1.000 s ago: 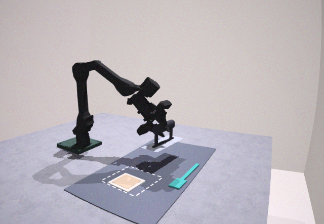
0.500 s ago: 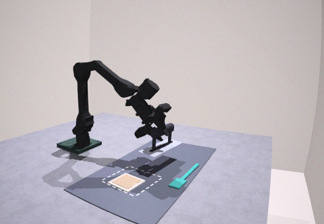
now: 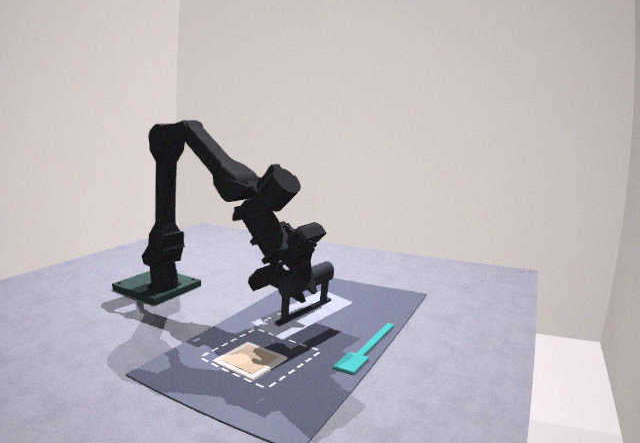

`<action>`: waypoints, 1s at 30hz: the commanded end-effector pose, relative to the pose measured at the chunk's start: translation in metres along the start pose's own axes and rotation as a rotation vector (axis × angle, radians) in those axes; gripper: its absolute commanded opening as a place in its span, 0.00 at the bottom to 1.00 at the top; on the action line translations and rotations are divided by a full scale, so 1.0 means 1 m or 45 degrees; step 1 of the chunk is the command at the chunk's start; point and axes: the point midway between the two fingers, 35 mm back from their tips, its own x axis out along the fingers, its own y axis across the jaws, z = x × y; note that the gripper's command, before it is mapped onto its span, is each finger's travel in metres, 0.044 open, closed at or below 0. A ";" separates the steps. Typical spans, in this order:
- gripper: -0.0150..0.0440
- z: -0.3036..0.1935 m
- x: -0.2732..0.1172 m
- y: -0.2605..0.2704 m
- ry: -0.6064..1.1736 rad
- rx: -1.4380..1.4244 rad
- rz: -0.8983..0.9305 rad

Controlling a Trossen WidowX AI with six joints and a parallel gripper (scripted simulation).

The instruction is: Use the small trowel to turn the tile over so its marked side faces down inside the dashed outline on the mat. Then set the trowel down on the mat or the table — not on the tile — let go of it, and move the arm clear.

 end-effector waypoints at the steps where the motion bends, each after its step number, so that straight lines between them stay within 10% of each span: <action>1: 0.25 -0.022 0.004 -0.009 -0.005 -0.010 -0.011; 30: 0.25 -0.214 0.012 0.001 -0.046 -0.091 -0.058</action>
